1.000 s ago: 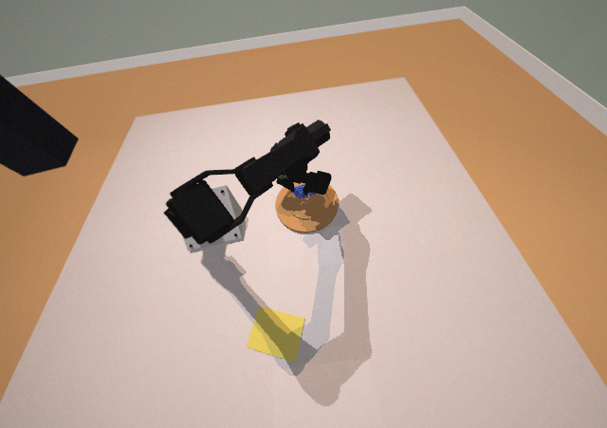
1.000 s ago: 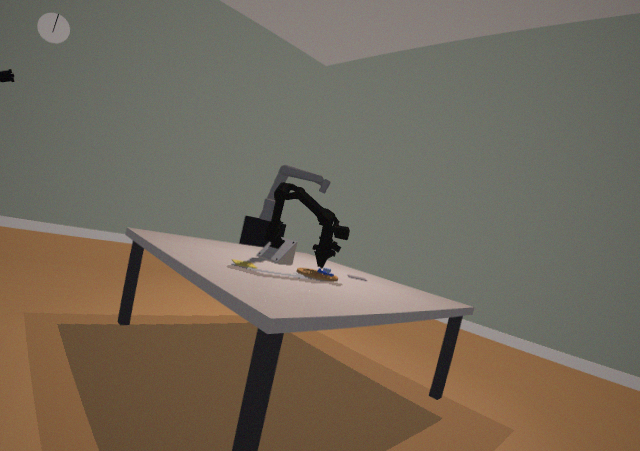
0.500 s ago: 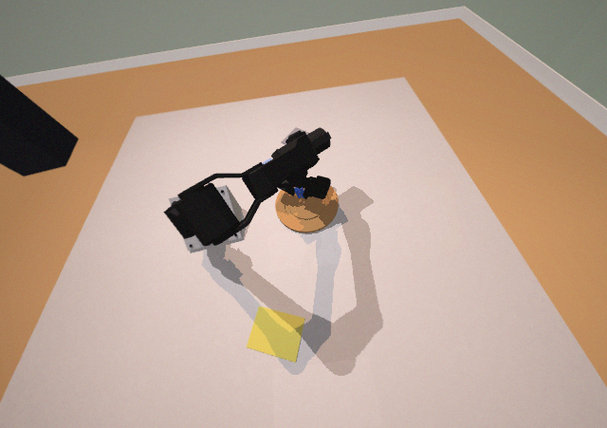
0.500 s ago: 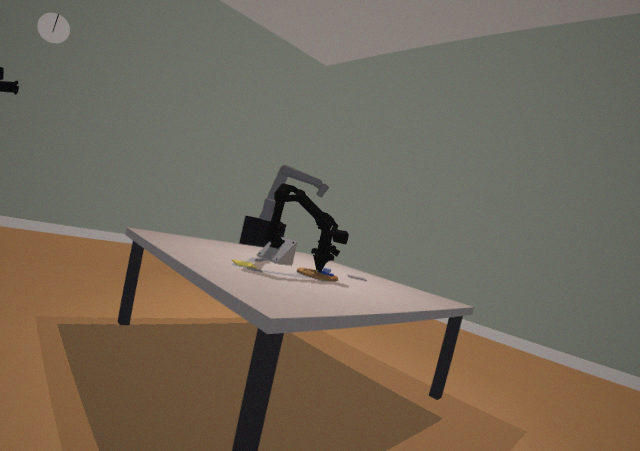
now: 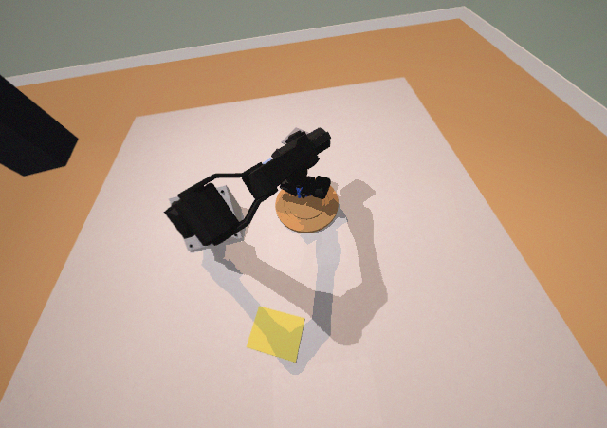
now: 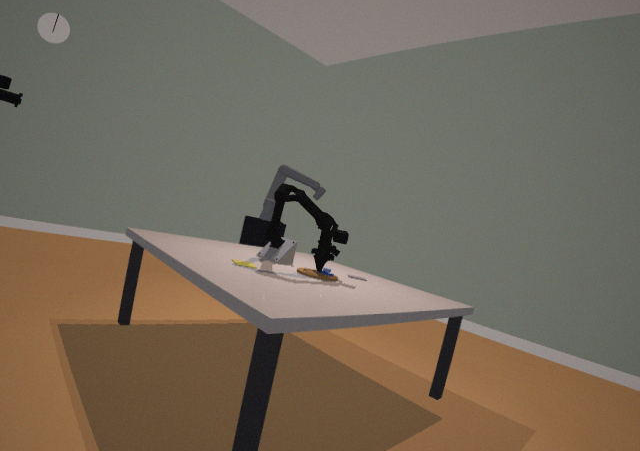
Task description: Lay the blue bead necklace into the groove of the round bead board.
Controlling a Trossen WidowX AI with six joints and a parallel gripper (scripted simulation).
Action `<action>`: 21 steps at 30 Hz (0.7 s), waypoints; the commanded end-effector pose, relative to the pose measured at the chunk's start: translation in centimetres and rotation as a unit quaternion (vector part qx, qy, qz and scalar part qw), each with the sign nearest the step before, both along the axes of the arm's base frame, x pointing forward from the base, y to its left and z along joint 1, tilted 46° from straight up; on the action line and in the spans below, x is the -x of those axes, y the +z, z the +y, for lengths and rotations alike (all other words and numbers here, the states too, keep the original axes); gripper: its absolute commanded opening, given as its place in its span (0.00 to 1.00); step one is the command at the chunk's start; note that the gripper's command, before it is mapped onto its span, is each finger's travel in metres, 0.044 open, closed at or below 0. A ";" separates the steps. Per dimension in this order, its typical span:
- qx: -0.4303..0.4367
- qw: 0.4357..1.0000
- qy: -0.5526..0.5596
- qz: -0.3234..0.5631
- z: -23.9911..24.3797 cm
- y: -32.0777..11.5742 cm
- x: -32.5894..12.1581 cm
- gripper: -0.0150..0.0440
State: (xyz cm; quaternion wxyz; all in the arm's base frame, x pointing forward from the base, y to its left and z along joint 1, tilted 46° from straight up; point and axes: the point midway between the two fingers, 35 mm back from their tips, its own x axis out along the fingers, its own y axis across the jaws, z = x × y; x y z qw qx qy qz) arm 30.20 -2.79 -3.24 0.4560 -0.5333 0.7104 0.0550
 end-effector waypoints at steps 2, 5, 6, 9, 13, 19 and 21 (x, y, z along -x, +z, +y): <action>0.000 1.000 0.000 -0.001 0.0 0.0 0.0 0.39; 0.000 1.000 0.000 -0.001 0.0 0.0 0.0 0.36; 0.000 1.000 0.000 -0.001 0.0 0.0 0.0 0.34; 0.000 1.000 0.000 -0.001 0.0 0.0 0.0 0.31; 0.000 1.000 0.000 -0.001 0.0 0.0 0.0 0.27; 0.000 1.000 0.000 -0.001 0.0 0.0 0.0 0.25; 0.000 1.000 0.000 -0.001 0.0 0.0 0.0 0.25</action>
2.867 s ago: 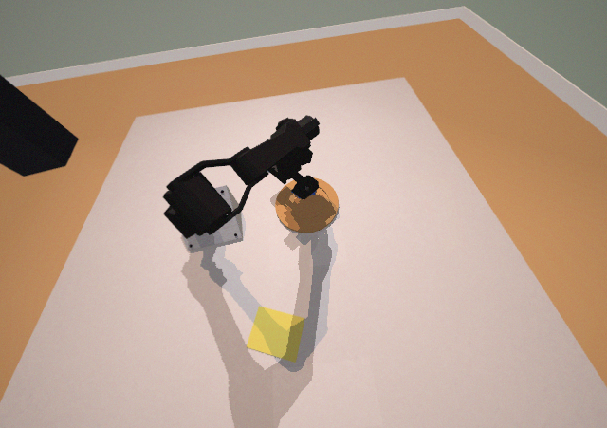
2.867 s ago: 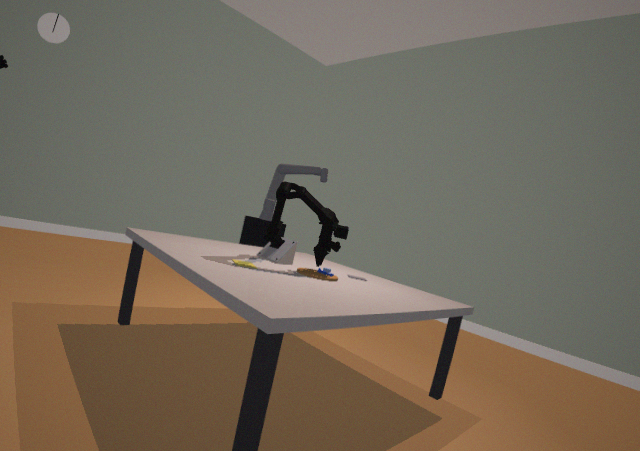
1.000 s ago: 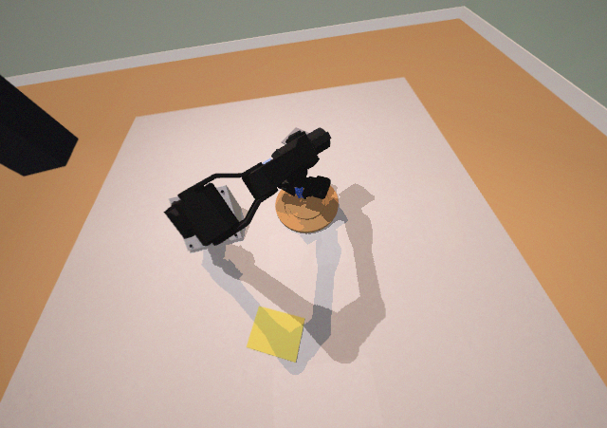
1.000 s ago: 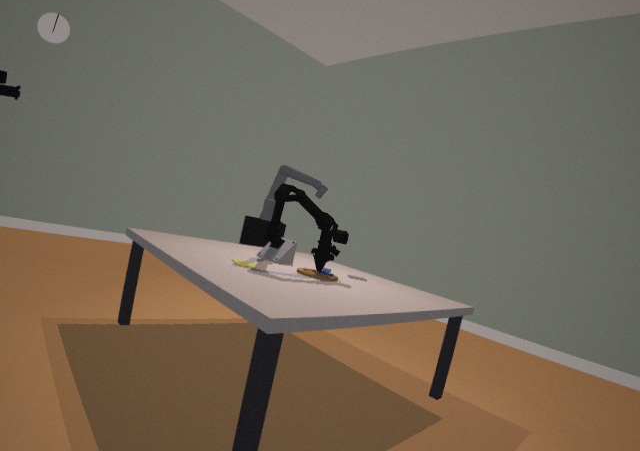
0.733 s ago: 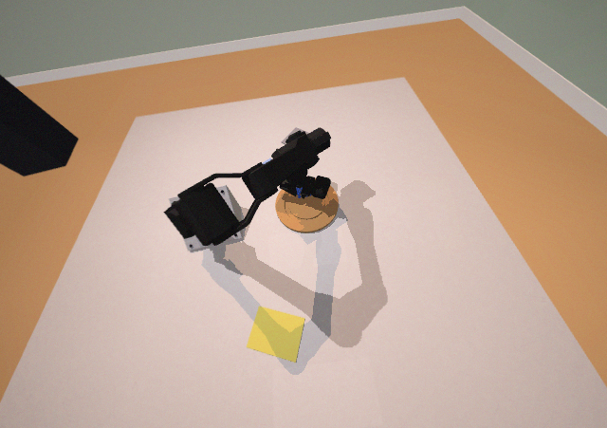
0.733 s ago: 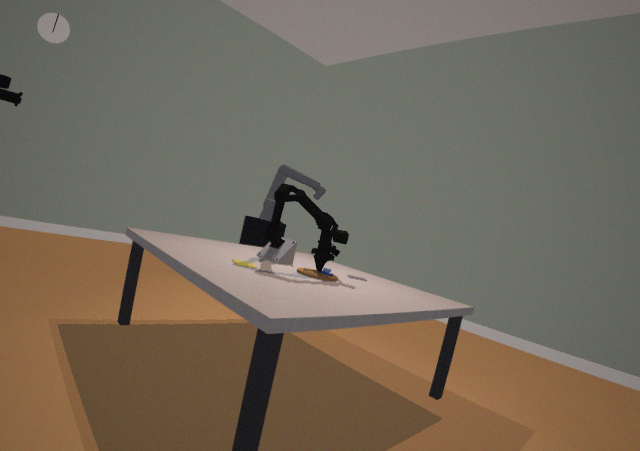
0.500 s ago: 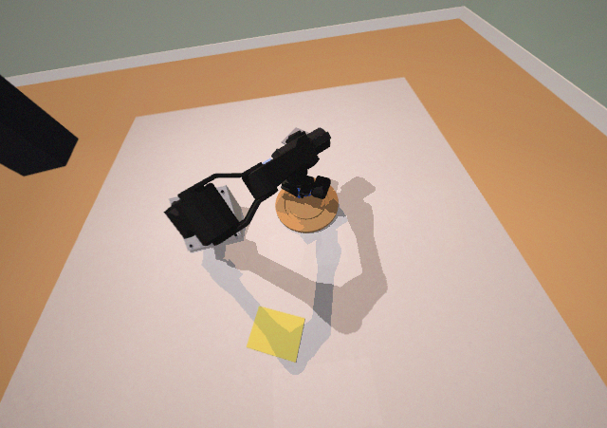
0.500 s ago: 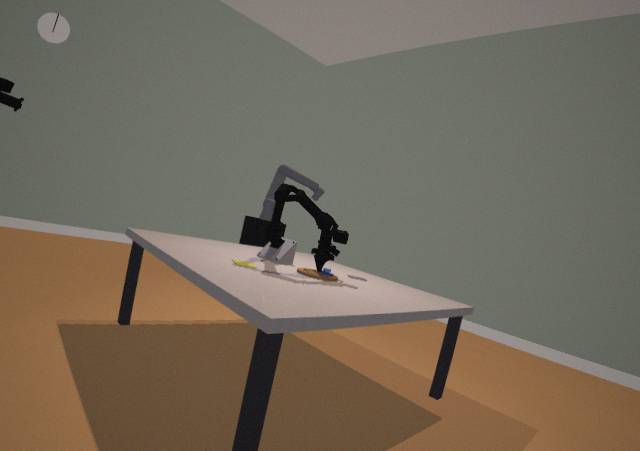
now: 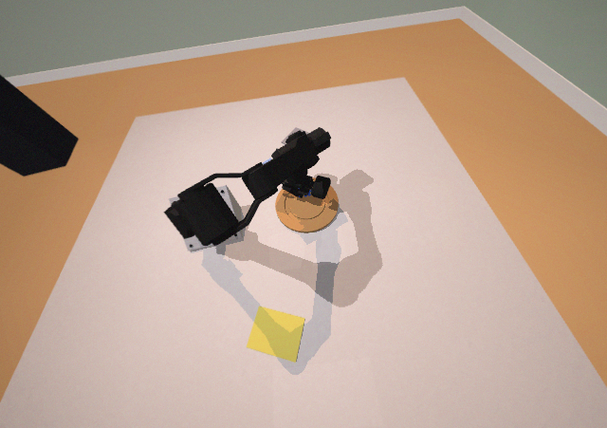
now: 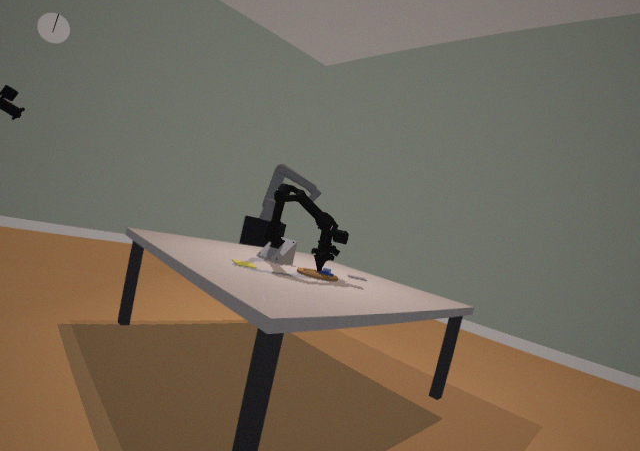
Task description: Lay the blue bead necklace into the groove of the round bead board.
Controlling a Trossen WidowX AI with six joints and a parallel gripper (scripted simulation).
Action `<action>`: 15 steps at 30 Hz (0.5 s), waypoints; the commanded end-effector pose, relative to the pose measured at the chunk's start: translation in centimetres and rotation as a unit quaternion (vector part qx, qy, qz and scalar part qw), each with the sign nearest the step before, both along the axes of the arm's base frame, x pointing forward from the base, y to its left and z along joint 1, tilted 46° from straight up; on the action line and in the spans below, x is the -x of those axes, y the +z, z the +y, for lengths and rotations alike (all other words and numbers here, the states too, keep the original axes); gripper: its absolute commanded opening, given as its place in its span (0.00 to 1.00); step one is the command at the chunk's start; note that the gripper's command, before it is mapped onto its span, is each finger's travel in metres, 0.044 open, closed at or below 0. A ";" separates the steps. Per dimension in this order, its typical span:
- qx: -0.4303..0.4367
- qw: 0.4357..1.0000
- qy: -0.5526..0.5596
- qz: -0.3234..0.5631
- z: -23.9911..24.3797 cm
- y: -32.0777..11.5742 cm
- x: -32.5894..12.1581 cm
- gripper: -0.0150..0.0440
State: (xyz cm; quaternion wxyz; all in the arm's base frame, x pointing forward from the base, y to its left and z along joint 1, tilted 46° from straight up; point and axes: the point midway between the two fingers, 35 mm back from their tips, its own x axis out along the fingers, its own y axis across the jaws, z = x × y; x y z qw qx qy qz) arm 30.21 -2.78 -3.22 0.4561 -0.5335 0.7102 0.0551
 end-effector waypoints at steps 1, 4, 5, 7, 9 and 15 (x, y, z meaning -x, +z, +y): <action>0.000 1.000 -0.001 0.000 0.0 0.0 0.0 0.25; 0.000 1.000 -0.001 0.000 0.0 0.0 0.0 0.25; 0.000 1.000 -0.001 0.000 0.0 0.0 0.0 0.25; 0.000 1.000 -0.001 0.000 0.0 0.0 0.0 0.25; 0.000 1.000 -0.001 0.000 0.0 0.0 0.0 0.25; 0.000 1.000 0.000 0.000 0.1 0.2 0.0 0.25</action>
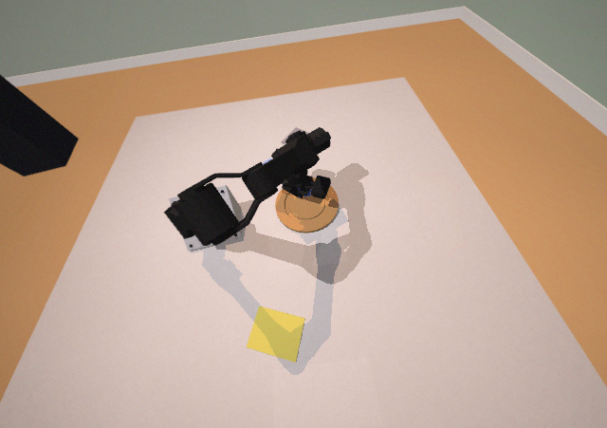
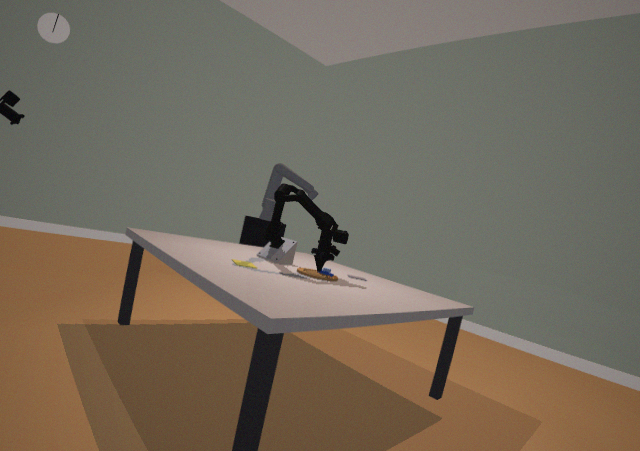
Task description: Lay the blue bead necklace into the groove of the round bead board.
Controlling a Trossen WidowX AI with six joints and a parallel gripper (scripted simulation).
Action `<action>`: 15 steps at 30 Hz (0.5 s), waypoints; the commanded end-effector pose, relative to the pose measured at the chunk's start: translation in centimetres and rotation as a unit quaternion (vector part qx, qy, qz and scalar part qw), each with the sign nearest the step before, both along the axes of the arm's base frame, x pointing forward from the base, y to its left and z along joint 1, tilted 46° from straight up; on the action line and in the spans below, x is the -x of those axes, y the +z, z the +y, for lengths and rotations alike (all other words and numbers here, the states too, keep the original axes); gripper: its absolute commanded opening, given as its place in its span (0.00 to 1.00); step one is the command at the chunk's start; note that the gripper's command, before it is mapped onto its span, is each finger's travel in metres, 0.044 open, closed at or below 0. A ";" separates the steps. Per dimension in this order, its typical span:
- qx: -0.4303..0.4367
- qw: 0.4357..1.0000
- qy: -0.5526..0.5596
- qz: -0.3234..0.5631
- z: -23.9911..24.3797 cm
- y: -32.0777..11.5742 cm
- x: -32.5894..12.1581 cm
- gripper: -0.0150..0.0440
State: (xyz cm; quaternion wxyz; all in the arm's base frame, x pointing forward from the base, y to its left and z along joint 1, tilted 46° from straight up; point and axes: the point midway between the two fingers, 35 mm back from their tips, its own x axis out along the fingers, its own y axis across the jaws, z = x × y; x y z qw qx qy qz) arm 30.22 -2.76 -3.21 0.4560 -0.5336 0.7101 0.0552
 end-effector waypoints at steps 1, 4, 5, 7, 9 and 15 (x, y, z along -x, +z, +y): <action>0.000 1.000 0.000 0.001 0.3 0.3 0.0 0.25; 0.002 1.000 0.000 0.004 1.0 0.9 0.1 0.25; 0.002 1.000 0.000 0.004 1.1 1.1 0.2 0.25; 0.002 1.000 0.001 0.004 1.1 1.1 0.2 0.25; 0.002 1.000 0.001 0.004 1.1 1.1 0.2 0.25; 0.002 1.000 0.001 0.005 1.1 1.2 1.3 0.25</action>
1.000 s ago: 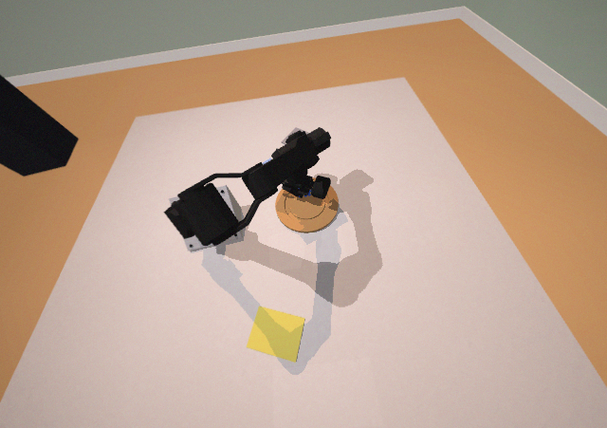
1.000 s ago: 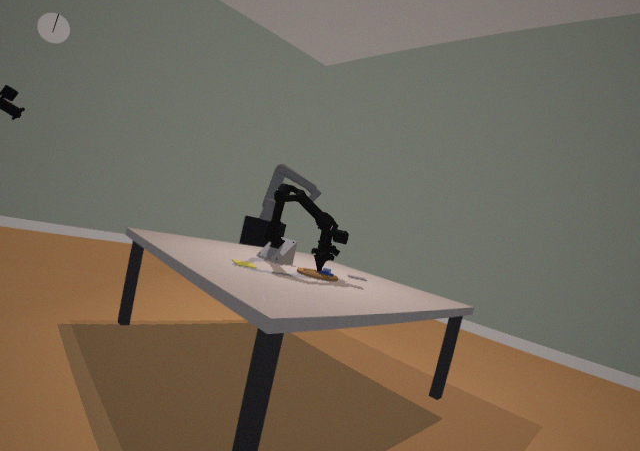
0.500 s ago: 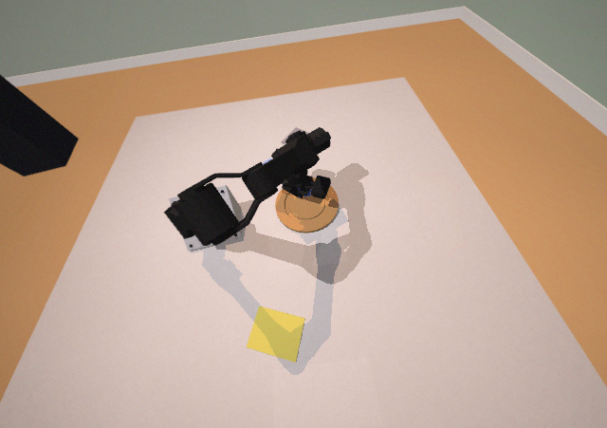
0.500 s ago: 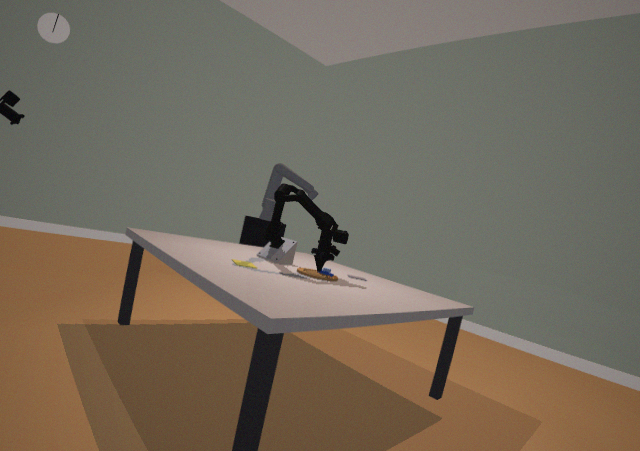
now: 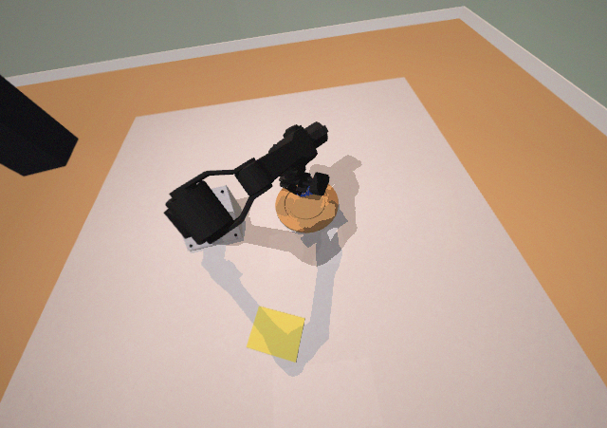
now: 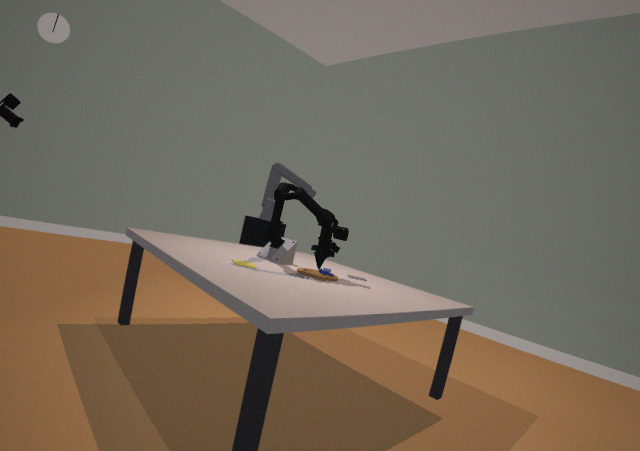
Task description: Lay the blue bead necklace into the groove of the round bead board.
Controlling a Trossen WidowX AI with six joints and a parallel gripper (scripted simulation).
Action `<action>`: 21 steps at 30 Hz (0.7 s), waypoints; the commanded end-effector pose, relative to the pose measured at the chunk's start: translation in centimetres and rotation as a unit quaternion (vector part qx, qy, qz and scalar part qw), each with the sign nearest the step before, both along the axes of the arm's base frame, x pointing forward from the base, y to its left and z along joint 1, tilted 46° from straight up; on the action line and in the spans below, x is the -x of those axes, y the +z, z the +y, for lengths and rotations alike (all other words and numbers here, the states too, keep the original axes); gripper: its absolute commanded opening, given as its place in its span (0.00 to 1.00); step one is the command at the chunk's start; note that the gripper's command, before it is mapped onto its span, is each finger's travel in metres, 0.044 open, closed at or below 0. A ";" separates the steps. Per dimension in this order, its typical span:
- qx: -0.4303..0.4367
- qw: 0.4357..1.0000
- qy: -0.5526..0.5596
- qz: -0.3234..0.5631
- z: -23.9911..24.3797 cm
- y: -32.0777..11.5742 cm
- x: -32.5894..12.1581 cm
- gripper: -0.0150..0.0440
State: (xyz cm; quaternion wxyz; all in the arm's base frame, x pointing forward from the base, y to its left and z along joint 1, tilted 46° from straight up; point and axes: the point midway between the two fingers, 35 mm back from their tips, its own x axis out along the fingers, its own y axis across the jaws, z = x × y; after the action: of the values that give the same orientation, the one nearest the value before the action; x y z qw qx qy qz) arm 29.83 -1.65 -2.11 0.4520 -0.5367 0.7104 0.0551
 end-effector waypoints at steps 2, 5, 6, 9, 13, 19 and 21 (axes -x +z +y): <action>-0.001 1.000 -0.002 0.002 0.0 0.1 1.5 0.25; -0.001 1.000 -0.002 0.002 0.0 0.2 2.5 0.25; -0.001 1.000 -0.002 0.003 -0.1 0.2 2.9 0.25; -0.001 1.000 -0.002 0.003 -0.1 0.3 3.8 0.25; -0.001 1.000 -0.002 0.003 -0.2 0.3 4.3 0.25; -0.001 1.000 -0.002 0.003 -0.2 0.3 4.3 0.25; -0.001 1.000 -0.002 0.003 -0.4 0.1 4.3 0.25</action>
State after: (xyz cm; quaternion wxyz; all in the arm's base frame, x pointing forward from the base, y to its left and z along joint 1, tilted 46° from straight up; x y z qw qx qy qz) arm 25.73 -1.85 -1.79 0.4501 -0.5367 0.7115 0.0564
